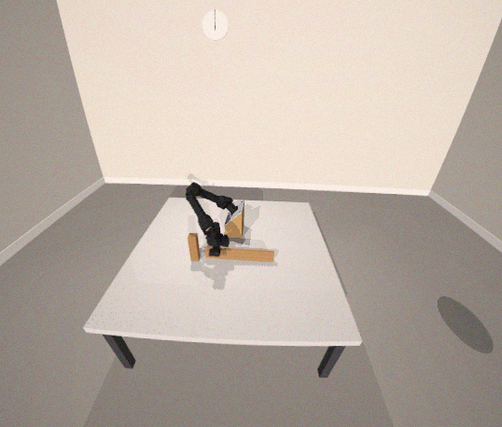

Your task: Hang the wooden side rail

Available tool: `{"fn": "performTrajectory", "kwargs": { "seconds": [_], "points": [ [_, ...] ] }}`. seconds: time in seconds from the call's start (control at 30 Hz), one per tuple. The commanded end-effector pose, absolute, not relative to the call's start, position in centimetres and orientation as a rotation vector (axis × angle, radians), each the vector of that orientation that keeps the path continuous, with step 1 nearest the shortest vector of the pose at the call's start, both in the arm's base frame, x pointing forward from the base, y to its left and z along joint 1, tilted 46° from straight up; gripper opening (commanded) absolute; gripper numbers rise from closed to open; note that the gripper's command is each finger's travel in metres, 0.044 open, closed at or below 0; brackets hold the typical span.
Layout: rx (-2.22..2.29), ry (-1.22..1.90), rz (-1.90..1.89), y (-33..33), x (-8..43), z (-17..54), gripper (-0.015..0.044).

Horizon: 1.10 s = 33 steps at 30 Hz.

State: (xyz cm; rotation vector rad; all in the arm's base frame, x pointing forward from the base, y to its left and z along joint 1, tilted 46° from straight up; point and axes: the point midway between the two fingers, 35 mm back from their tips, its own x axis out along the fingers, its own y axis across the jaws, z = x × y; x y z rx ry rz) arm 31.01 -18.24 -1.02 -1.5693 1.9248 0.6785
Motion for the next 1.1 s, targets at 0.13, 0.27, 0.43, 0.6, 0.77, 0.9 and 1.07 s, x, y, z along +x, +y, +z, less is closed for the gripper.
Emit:
{"fn": "performTrajectory", "kwargs": {
  "seconds": [0.13, 0.27, 0.43, 0.6, 0.77, 0.9, 1.07],
  "points": [
    [-1.577, 1.918, 0.681, -17.90, 31.25, -0.80, 0.0000],
    [-1.577, 1.918, 0.681, -17.86, 31.26, -0.77, 0.0000],
    [-1.577, 1.918, 0.681, -17.91, 31.21, -0.77, 0.0000],
    [-1.577, 1.918, 0.681, -17.97, 31.14, -0.76, 0.0000],
    [-1.577, 1.918, 0.681, -18.05, 31.08, -0.76, 0.0000],
    [-1.577, 1.918, 0.681, -18.11, 31.10, -0.76, 0.0000],
    [-1.577, 1.918, 0.681, -18.18, 31.03, -0.76, 0.0000]
  ]
}}
